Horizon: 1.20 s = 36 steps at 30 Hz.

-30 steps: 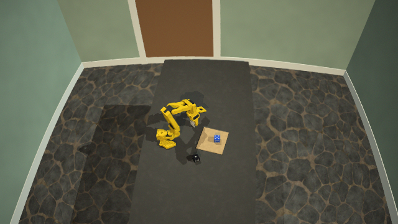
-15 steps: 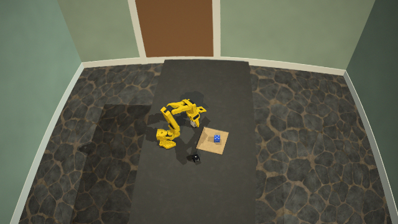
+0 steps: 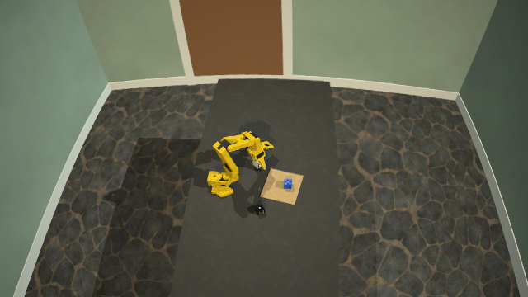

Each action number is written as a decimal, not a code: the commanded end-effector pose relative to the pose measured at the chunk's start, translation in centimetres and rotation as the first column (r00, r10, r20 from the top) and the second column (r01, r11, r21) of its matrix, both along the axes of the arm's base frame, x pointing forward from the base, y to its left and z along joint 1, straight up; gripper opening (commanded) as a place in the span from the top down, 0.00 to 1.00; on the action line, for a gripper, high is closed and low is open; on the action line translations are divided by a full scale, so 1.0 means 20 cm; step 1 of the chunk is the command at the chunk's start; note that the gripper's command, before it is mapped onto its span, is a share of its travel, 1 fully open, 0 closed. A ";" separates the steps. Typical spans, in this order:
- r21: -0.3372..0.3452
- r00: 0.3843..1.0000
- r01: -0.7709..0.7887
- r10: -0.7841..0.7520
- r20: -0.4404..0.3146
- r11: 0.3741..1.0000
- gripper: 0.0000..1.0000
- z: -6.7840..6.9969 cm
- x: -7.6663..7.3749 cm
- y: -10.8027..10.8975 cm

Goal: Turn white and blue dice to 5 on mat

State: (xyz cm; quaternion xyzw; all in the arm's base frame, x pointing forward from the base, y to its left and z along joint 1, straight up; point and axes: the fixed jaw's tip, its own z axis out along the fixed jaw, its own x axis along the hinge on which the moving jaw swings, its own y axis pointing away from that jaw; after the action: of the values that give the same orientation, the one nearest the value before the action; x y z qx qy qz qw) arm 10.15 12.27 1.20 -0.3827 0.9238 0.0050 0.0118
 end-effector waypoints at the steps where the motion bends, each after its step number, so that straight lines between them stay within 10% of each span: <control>1: 0.013 1.000 -0.002 0.002 0.010 1.000 0.64 0.01 0.00 0.01; 25: 0.013 1.000 -0.002 0.002 0.010 1.000 0.64 0.29 0.00 0.01; 36: 0.013 1.000 -0.002 0.002 0.010 1.000 0.64 0.31 0.00 0.01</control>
State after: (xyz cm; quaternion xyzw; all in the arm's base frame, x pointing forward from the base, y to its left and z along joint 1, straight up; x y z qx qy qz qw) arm 9.76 11.85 6.43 -0.3827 0.9238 -0.0036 -0.0063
